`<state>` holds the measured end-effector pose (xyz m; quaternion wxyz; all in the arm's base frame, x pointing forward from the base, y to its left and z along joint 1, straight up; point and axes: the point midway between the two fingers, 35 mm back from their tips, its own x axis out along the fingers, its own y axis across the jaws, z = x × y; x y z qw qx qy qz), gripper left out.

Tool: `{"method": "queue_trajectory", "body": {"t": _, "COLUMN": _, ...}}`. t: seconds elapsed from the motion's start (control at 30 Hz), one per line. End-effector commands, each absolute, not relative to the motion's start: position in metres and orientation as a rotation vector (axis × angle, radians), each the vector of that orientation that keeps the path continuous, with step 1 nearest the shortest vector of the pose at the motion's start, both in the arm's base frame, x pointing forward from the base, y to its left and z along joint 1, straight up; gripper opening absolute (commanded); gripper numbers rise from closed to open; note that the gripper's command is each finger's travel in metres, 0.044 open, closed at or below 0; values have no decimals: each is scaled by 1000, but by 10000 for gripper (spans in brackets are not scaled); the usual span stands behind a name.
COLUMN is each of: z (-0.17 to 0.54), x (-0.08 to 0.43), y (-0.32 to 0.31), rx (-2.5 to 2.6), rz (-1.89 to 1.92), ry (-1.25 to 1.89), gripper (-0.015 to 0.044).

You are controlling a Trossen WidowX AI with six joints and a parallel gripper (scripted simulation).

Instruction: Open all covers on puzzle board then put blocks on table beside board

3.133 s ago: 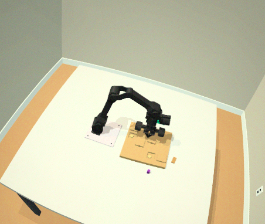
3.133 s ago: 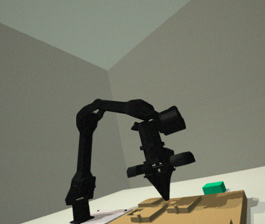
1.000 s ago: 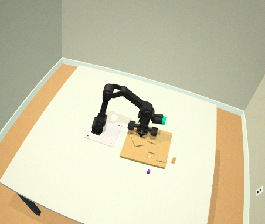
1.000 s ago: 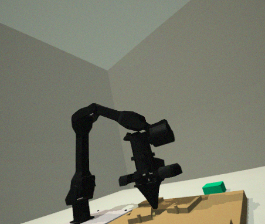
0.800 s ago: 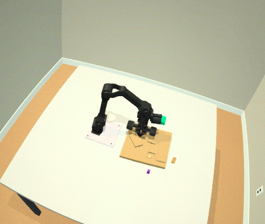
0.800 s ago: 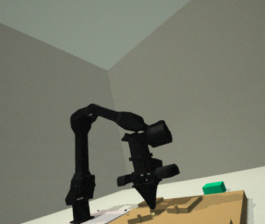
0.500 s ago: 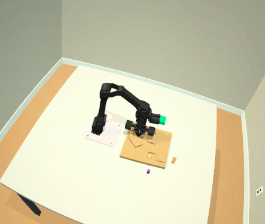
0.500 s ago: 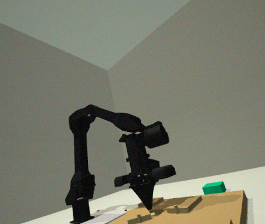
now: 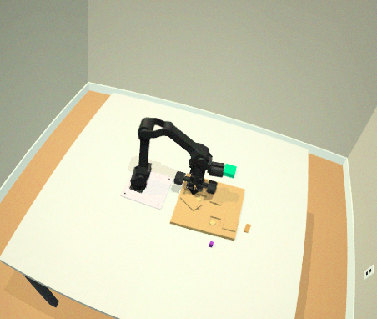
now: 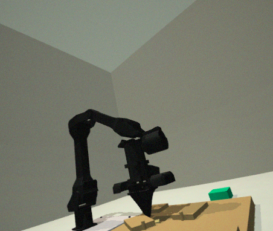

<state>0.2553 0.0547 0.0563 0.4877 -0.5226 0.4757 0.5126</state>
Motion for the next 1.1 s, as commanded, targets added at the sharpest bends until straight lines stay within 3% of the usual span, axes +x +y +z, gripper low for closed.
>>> {"method": "queue_trajectory", "body": {"t": 0.0, "z": 55, "x": 249, "y": 52, "rx": -1268, "rz": 1252, "ry": 1155, "gripper": 0}}
{"method": "queue_trajectory", "body": {"t": 1.07, "z": 55, "x": 228, "y": 25, "rx": -1269, "rz": 1252, "ry": 1157, "gripper": 0}}
